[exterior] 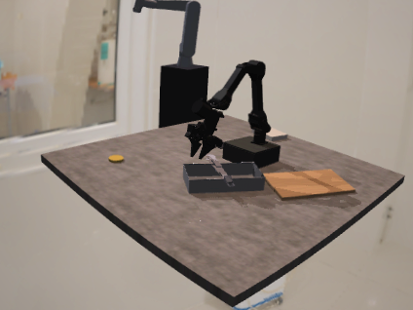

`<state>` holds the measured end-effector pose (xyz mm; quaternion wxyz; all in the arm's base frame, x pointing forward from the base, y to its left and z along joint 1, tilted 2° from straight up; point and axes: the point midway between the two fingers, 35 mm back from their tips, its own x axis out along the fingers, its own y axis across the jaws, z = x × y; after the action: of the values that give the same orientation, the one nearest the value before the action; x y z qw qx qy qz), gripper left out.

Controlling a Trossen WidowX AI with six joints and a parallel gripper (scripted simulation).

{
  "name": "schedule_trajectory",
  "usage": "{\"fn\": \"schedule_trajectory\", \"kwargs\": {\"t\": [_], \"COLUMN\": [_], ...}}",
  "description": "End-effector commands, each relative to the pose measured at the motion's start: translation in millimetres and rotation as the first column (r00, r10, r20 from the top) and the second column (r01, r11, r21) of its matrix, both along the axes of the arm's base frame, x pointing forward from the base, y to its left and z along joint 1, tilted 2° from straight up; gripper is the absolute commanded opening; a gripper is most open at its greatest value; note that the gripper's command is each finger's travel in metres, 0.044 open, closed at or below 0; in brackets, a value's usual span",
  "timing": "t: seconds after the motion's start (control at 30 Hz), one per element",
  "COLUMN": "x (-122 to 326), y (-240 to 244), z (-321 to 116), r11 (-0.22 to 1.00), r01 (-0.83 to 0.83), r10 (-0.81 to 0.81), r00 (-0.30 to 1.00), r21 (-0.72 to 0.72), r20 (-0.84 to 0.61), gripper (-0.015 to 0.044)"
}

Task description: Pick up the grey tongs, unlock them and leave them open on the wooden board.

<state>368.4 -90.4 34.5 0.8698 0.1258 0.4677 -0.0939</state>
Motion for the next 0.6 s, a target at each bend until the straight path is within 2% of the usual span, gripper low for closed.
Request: {"fn": "schedule_trajectory", "kwargs": {"t": [0.0, 0.1, 0.27, 0.37, 0.5, 0.57], "x": [13.9, 18.6, 6.3, 2.7, -5.7, -6.2], "y": [44.4, 78.8, 131.1, 143.6, 167.7, 169.2], "z": [6.6, 13.0, 11.5, 10.4, 12.5, 12.8], "r11": [0.959, 0.867, 0.7, 0.585, 0.308, 0.29], "r01": [-0.223, -0.401, -0.618, -0.705, -0.847, -0.854], "r10": [0.211, 0.365, 0.542, 0.581, 0.596, 0.595], "r00": [0.974, 0.915, 0.786, 0.709, 0.527, 0.515], "r21": [-0.177, -0.295, -0.359, -0.401, -0.433, -0.433], "r20": [-0.085, -0.171, -0.297, -0.401, -0.606, -0.618], "gripper": [0.026, 0.026, 0.026, 0.026, 0.026, 0.026]}}
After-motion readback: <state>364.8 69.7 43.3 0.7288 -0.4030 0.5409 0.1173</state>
